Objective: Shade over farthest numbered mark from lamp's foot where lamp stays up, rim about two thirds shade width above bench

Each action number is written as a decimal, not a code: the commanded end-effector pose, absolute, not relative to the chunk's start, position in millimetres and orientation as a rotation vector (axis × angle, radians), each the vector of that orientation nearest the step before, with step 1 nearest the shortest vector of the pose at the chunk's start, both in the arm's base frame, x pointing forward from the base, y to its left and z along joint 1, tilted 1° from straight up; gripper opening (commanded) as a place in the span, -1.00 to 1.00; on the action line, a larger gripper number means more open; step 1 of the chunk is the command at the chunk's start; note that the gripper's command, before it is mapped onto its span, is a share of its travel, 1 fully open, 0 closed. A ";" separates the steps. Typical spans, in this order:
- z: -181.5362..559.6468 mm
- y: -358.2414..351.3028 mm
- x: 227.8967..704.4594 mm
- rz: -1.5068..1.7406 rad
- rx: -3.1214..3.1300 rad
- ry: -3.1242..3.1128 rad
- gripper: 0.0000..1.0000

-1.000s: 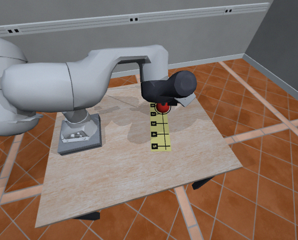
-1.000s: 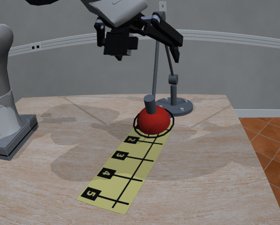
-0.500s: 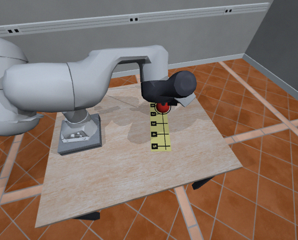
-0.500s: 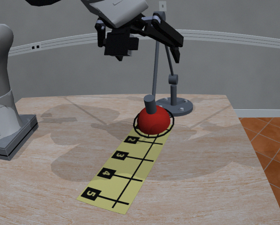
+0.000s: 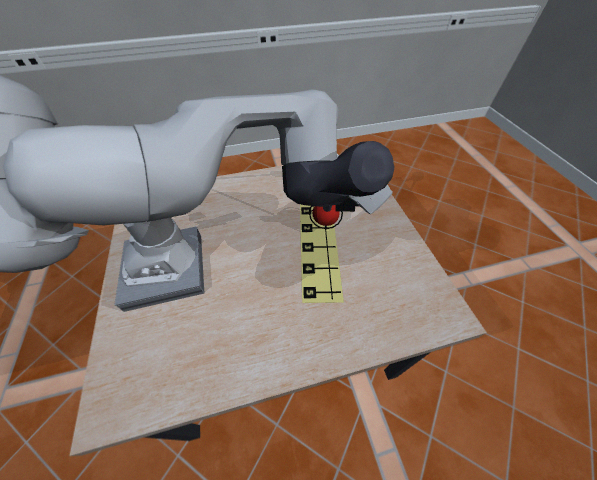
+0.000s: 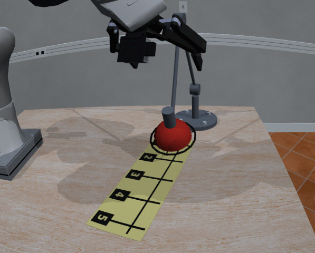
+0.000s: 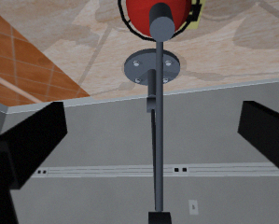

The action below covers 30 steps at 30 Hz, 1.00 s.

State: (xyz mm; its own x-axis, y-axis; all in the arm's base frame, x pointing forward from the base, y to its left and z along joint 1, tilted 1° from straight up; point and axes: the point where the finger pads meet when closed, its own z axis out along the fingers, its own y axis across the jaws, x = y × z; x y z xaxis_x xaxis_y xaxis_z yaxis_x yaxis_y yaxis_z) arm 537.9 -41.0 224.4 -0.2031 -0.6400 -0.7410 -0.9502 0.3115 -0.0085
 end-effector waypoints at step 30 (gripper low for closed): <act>238.5 -14.6 531.3 0.523 -1.523 2.069 1.00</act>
